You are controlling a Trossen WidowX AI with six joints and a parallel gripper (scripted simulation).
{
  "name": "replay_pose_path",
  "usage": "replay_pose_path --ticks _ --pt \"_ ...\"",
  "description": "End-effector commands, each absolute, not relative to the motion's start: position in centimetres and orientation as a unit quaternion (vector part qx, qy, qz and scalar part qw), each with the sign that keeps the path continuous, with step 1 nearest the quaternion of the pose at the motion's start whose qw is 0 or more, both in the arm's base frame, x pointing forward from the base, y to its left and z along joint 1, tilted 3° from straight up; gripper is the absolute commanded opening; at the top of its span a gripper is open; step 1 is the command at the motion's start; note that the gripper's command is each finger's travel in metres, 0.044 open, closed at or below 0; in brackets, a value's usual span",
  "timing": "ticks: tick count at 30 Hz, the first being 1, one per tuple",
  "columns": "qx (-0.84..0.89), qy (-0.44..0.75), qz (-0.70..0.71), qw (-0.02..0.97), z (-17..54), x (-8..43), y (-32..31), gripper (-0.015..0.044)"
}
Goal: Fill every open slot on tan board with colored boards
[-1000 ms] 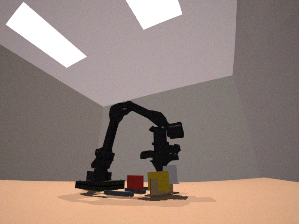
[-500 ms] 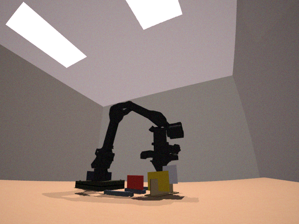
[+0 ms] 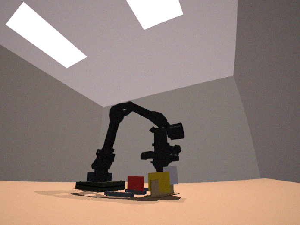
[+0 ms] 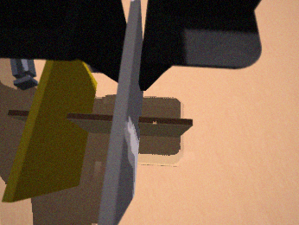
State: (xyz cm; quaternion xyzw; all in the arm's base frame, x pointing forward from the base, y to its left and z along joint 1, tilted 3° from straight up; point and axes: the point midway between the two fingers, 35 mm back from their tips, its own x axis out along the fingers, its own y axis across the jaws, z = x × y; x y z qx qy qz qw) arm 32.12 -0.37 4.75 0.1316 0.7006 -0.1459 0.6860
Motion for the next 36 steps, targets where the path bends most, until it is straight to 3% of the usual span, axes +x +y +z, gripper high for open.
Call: replay_pose_path --ticks 1,36 --pt "0.135 0.702 -0.149 0.684 4.59 31.98 -0.38 0.0" --pt "0.133 0.702 -0.147 0.684 4.59 31.93 -0.32 0.0"
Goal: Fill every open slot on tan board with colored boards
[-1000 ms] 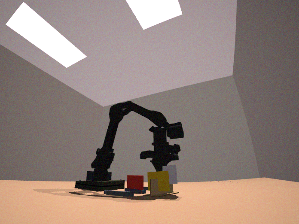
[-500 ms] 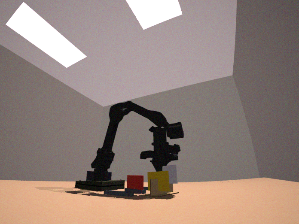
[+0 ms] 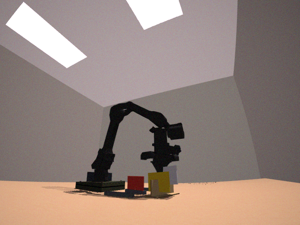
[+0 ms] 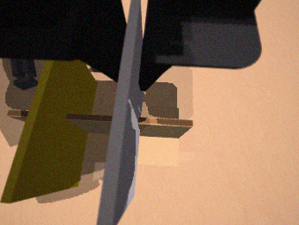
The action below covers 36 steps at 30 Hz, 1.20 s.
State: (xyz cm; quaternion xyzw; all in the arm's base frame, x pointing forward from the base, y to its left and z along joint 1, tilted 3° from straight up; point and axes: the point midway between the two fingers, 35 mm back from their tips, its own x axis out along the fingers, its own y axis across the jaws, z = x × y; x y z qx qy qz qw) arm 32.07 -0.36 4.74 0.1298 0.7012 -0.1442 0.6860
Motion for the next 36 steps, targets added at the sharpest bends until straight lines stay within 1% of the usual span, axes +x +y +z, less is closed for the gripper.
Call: replay_pose_path --ticks 1,36 --pt "0.134 0.702 -0.148 0.684 4.59 31.93 -0.34 0.0" --pt "0.13 0.703 -0.143 0.685 4.59 31.98 -0.32 0.0"
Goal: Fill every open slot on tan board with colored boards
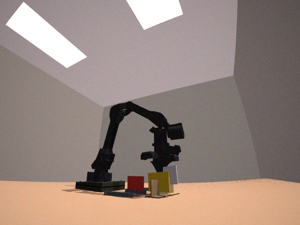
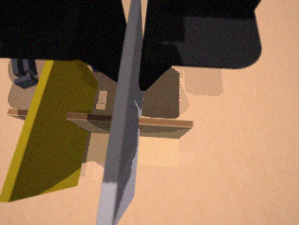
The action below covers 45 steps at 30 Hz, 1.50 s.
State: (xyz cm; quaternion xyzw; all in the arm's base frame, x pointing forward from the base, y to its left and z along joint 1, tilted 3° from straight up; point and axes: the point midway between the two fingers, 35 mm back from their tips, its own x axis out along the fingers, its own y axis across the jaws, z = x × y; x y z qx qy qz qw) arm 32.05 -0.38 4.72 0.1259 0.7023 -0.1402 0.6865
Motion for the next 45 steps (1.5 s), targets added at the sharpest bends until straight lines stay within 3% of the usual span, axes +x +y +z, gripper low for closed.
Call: replay_pose_path --ticks 1,45 --pt "0.13 0.702 -0.144 0.685 4.59 31.96 -0.31 0.0" --pt "0.129 0.703 -0.143 0.685 3.87 31.99 -0.42 0.0"
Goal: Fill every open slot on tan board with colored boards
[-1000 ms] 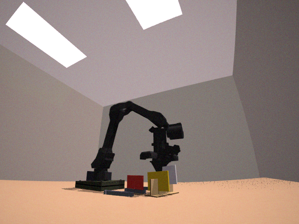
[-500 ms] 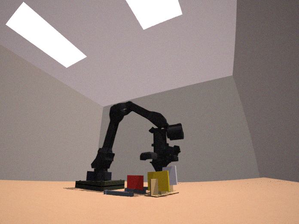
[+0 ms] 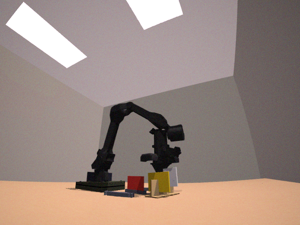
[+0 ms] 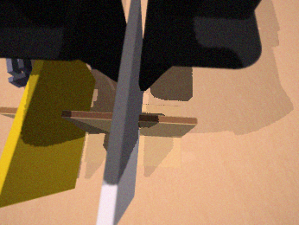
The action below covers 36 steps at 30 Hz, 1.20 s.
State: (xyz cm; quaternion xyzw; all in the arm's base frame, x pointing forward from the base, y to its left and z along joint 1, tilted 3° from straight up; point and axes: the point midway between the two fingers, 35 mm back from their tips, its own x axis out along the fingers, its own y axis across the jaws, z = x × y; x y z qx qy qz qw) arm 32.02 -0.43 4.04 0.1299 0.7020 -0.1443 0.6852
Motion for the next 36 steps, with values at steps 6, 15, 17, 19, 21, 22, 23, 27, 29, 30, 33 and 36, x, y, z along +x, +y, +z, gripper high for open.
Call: replay_pose_path --ticks 6,15,17,19,21,22,23,27,29,30,33,36 --pt "0.129 0.703 -0.143 0.685 3.75 31.99 -0.42 0.0" --pt "0.129 0.703 -0.143 0.685 3.57 31.99 -0.42 0.0" --pt "0.129 0.703 -0.143 0.685 3.53 31.99 -0.43 0.0" --pt "0.129 0.703 -0.143 0.685 3.48 31.99 -0.43 0.0" --pt "0.129 0.703 -0.143 0.685 3.44 31.99 -0.43 0.0" --pt "0.129 0.703 -0.143 0.685 3.42 31.99 -0.43 0.0" --pt "0.129 0.703 -0.143 0.685 3.4 31.99 -0.43 0.0" --pt "0.129 0.703 -0.143 0.685 3.31 31.99 -0.43 0.0" --pt "0.129 0.703 -0.143 0.685 3.27 31.99 -0.43 0.0" --pt "0.129 0.703 -0.143 0.685 3.25 31.99 -0.43 0.0" --pt "0.129 0.703 -0.143 0.685 3.18 31.99 -0.43 0.0" --pt "0.129 0.703 -0.143 0.685 3.11 31.99 -0.44 0.0"
